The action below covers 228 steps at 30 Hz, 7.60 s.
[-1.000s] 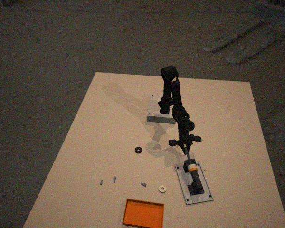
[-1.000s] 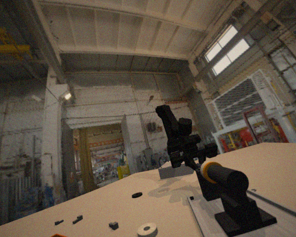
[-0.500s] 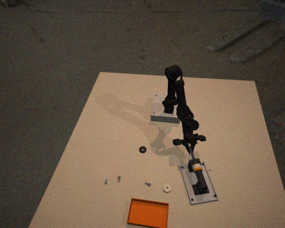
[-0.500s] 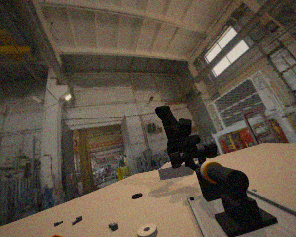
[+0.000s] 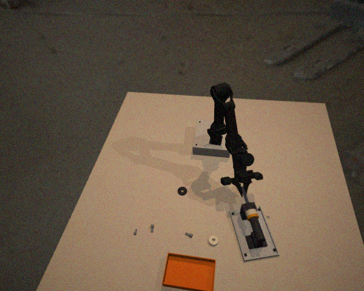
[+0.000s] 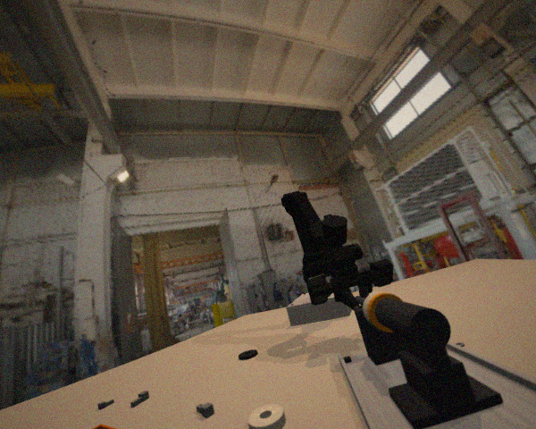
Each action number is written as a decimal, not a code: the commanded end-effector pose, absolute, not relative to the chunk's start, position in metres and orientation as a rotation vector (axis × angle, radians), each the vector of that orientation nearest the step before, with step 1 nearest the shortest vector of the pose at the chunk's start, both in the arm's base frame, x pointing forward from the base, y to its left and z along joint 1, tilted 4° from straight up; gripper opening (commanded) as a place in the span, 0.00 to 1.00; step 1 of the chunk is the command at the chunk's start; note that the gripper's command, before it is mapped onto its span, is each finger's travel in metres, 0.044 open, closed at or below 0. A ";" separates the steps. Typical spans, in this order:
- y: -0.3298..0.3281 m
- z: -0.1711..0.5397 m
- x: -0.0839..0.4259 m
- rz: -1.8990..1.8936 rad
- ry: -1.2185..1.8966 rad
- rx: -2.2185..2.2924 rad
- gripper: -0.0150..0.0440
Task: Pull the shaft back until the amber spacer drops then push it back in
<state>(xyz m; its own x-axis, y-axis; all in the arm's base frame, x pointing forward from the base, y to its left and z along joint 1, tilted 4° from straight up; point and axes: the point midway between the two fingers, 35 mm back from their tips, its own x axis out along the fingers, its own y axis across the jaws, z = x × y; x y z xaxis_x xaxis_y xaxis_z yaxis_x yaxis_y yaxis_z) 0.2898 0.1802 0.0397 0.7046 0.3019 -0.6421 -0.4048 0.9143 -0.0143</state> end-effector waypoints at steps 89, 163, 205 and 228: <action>0.175 0.038 0.279 0.391 0.685 -0.157 0.25; 0.171 0.038 0.270 0.391 0.686 -0.157 0.25; 0.169 0.037 0.265 0.391 0.686 -0.157 0.25; 0.168 0.037 0.263 0.391 0.686 -0.157 0.25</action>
